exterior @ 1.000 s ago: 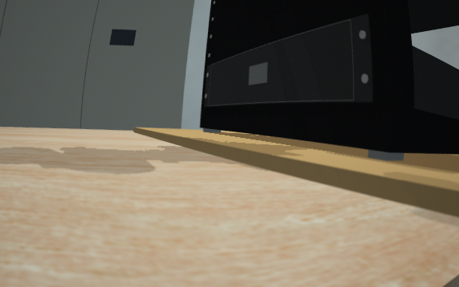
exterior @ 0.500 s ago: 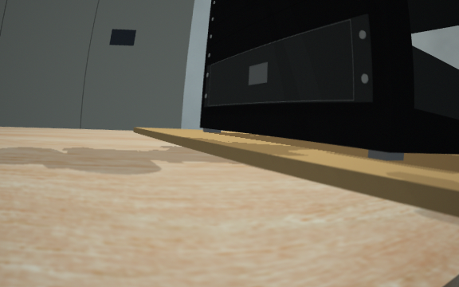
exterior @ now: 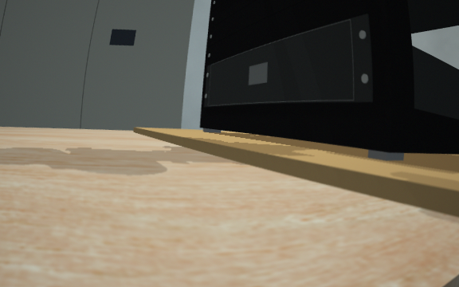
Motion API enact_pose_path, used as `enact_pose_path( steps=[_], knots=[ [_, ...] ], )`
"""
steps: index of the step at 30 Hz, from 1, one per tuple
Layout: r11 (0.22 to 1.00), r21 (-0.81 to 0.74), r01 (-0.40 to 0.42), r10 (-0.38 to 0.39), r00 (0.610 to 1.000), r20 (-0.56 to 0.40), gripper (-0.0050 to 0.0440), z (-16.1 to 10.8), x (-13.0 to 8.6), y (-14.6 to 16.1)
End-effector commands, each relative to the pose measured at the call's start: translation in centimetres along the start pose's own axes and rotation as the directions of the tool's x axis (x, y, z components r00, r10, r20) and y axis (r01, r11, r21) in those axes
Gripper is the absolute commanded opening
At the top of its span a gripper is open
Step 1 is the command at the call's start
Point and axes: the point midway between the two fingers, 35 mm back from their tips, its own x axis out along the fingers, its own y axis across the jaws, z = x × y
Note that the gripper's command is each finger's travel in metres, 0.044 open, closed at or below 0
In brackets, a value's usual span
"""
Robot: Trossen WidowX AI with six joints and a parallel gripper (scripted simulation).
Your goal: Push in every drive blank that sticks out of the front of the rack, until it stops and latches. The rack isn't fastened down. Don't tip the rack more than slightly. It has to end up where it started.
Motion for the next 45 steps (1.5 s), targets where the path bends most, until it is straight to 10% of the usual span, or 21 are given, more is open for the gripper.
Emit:
enact_pose_path(
  steps=[1, 30, 45],
  knots=[
    [1.000, 0.010, 0.015, -0.015, 1.000, -0.005, -0.0050, -0.2, 0.4, -0.7],
    [1.000, 0.010, 0.015, -0.015, 1.000, -0.005, -0.0050, -0.2, 0.6, -0.7],
    [1.000, 0.010, 0.015, -0.015, 1.000, -0.005, -0.0050, -0.1, -5.1, -0.6]
  ],
)
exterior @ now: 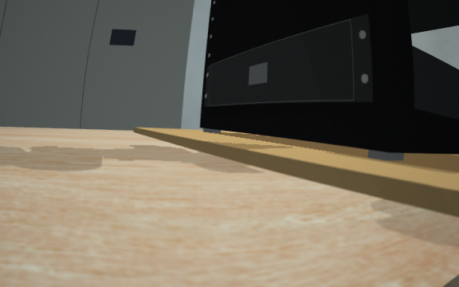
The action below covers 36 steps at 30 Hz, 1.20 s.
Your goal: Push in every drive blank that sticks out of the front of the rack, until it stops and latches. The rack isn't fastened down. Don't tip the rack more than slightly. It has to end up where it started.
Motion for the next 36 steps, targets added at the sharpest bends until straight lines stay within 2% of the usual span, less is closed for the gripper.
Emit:
enact_pose_path(
  steps=[1, 15, 23, 25, 36],
  knots=[
    [1.000, 0.003, 0.015, -0.015, 1.000, -0.007, -0.0050, -0.2, -1.8, -0.6],
    [1.000, 0.003, 0.015, -0.015, 1.000, -0.007, -0.0050, -1.3, -2.0, -1.2],
    [1.000, 0.003, 0.015, -0.015, 1.000, -0.007, -0.0050, -4.7, -2.5, -2.9],
    [1.000, 0.003, 0.015, -0.015, 1.000, -0.007, -0.0050, -4.7, -2.5, -2.9],
    [1.000, 0.003, 0.015, -0.015, 1.000, -0.007, -0.0050, -9.8, -3.2, -5.4]
  ],
)
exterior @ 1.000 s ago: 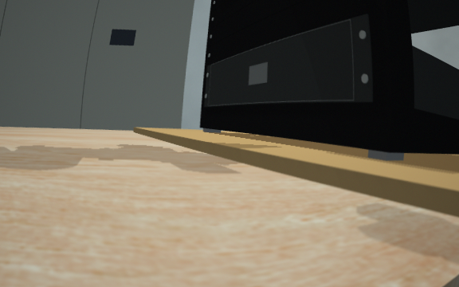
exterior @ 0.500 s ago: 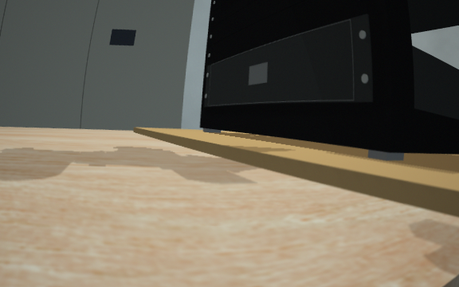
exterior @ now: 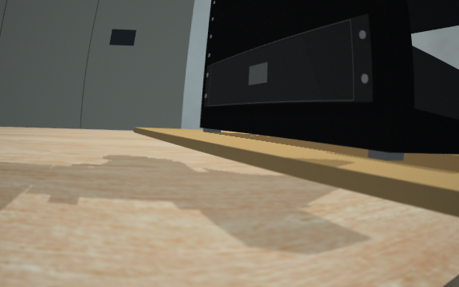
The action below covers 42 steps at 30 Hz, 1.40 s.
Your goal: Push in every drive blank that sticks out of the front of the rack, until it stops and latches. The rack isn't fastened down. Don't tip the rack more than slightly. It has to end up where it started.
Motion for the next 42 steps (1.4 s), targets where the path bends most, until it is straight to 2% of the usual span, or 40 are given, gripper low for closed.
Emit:
enact_pose_path(
  steps=[1, 15, 21, 42],
  knots=[
    [1.000, 0.010, 0.023, -0.023, 1.000, 0.009, -0.0050, -1.5, -0.2, -1.9],
    [1.000, 0.010, 0.023, -0.023, 1.000, 0.009, -0.0050, -2.7, -0.3, -2.5],
    [1.000, 0.010, 0.023, -0.023, 1.000, 0.009, -0.0050, -2.7, 1.2, -2.5],
    [1.000, 0.010, 0.023, -0.023, 1.000, 0.009, -0.0050, -2.7, 1.6, -2.6]
  ],
)
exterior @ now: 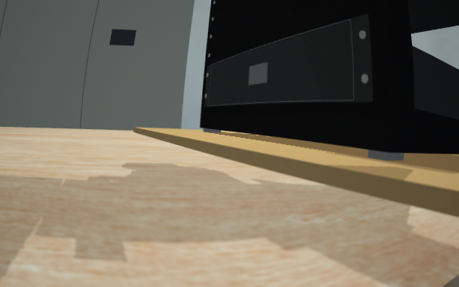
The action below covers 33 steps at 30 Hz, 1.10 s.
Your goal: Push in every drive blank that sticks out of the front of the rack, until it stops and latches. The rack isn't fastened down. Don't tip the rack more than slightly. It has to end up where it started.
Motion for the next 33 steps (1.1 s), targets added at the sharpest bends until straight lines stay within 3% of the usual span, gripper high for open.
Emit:
enact_pose_path(
  steps=[1, 33],
  knots=[
    [1.000, 0.005, 0.019, -0.019, 1.000, 0.003, -0.0050, 0.1, 0.6, -1.0],
    [1.000, 0.005, 0.019, -0.019, 1.000, 0.003, -0.0050, 0.2, 2.2, -1.2]
  ],
)
